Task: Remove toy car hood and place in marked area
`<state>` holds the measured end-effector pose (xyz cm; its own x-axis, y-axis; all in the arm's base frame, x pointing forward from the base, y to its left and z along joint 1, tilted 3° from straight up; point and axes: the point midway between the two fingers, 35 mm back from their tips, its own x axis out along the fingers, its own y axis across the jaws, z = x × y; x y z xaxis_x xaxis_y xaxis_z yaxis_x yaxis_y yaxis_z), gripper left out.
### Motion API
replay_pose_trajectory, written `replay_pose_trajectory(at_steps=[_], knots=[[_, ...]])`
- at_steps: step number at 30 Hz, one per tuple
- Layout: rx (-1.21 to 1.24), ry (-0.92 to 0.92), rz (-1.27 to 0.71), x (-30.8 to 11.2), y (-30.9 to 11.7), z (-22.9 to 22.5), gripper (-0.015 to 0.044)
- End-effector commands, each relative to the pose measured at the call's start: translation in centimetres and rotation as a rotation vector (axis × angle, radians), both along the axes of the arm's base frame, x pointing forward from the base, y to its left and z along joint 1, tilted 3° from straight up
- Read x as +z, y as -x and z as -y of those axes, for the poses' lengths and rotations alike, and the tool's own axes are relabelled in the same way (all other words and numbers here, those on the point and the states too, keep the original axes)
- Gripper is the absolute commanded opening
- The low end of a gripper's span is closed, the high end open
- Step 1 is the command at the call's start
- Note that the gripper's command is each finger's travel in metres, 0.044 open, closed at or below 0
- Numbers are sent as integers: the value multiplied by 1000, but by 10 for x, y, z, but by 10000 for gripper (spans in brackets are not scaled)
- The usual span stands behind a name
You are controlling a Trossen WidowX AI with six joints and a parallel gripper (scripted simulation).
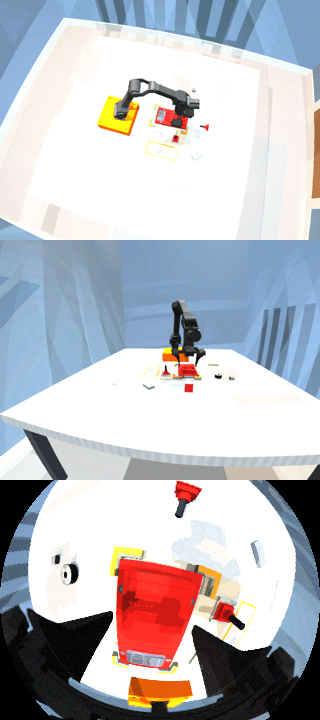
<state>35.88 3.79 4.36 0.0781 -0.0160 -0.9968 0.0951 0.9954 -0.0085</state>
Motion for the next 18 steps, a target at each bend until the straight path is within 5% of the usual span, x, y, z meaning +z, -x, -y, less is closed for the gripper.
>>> replay_pose_trajectory(at_steps=[1, 18], knots=[[-1, -4, 1, -2, 0, 0, 440], [-1, -4, 1, -10, -1, 0, 440]])
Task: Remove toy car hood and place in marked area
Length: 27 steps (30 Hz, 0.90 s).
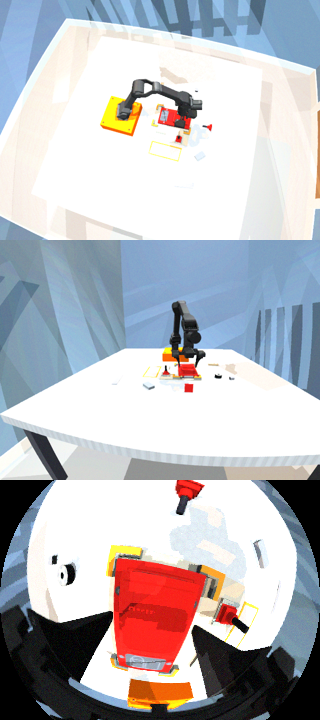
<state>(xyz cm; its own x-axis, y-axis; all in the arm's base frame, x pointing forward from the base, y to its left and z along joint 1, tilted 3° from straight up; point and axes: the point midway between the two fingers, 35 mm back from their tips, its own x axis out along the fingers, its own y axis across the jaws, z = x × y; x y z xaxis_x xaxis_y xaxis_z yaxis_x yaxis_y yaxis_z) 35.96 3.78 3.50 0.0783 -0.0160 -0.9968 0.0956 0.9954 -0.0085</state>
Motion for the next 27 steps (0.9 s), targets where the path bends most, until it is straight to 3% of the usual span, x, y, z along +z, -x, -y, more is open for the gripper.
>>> replay_pose_trajectory(at_steps=[1, 18, 22, 27], knots=[[-1, -4, 1, -2, 0, 0, 440], [-1, -4, 1, -10, -1, 0, 440], [-1, 0, 0, -9, -1, 0, 335], [-1, 0, 0, -9, -1, 0, 302]])
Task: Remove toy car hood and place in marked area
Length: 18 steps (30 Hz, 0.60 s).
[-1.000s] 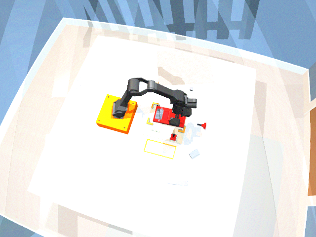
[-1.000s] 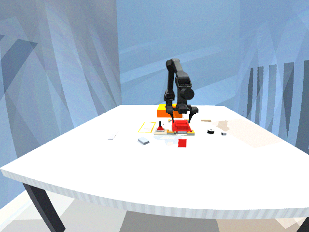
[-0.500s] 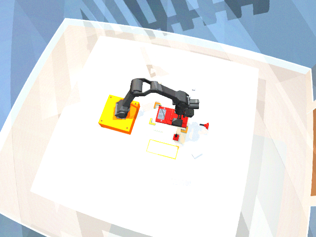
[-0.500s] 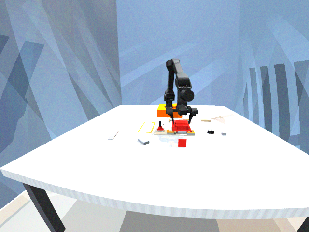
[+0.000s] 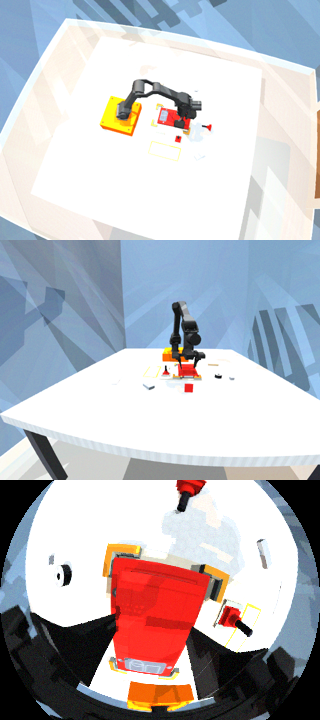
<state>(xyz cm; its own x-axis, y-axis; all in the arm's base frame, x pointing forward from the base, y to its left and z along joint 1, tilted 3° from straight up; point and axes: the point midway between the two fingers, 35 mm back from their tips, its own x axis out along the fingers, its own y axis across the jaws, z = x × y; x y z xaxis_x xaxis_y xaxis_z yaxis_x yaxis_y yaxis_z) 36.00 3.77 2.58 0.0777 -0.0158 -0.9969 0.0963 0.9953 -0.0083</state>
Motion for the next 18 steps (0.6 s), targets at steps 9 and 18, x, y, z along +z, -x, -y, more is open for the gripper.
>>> replay_pose_trajectory(at_steps=[9, 18], knots=[[0, 0, 0, 2, 0, 0, 144], [0, 0, 0, 8, 0, 0, 0]])
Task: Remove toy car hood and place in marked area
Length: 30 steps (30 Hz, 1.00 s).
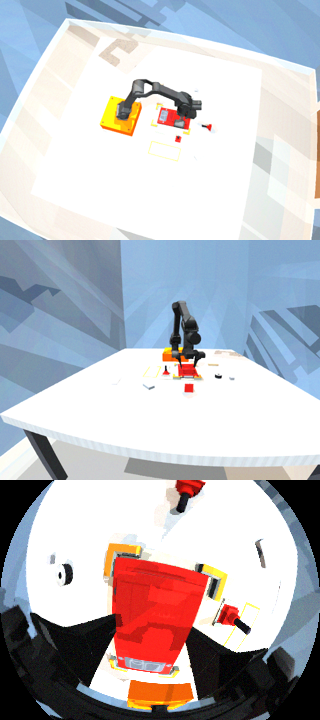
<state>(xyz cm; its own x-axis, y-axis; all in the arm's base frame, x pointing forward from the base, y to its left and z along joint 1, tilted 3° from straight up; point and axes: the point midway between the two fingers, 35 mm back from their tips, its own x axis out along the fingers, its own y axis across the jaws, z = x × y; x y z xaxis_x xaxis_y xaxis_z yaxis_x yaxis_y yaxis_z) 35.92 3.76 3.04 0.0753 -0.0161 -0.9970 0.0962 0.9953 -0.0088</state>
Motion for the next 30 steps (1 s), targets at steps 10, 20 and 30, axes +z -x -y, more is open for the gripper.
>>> replay_pose_trajectory(at_steps=[10, 20, 30], knots=[[0, 0, 3, 10, 0, 0, 0], [0, 0, 3, 16, 0, 0, 0], [0, 0, 3, 23, 1, 0, 0]])
